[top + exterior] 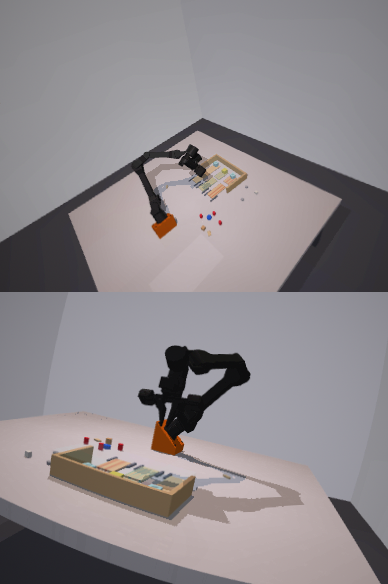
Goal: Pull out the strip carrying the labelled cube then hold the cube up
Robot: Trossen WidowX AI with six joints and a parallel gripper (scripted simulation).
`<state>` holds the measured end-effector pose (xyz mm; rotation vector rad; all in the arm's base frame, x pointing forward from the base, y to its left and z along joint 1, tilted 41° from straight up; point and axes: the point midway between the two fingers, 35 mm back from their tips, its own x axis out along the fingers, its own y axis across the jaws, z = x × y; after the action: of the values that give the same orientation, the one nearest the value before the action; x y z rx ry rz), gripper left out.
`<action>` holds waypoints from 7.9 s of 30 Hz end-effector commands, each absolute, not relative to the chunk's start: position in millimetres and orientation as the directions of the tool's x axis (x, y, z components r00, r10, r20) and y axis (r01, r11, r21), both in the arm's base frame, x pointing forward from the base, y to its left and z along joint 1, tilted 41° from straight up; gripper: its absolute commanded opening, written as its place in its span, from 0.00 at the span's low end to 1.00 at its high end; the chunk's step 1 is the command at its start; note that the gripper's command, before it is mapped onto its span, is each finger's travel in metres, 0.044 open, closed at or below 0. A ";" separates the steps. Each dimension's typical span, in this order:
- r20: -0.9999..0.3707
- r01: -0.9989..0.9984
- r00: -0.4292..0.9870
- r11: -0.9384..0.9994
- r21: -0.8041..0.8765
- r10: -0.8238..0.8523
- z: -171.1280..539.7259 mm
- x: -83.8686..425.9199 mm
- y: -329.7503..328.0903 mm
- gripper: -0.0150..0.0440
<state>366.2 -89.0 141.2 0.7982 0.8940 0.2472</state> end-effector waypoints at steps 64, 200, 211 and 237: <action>-0.758 0.184 0.166 0.735 0.652 0.631 86.1 412.5 48.4 0.25; -0.758 0.190 0.159 0.734 0.653 0.633 79.8 281.6 85.5 0.25; -0.758 0.190 0.158 0.733 0.653 0.633 79.7 265.1 89.7 0.25; -0.758 0.186 0.169 0.735 0.652 0.630 99.4 239.9 80.9 0.25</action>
<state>237.8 90.6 87.2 0.7324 1.4046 0.3556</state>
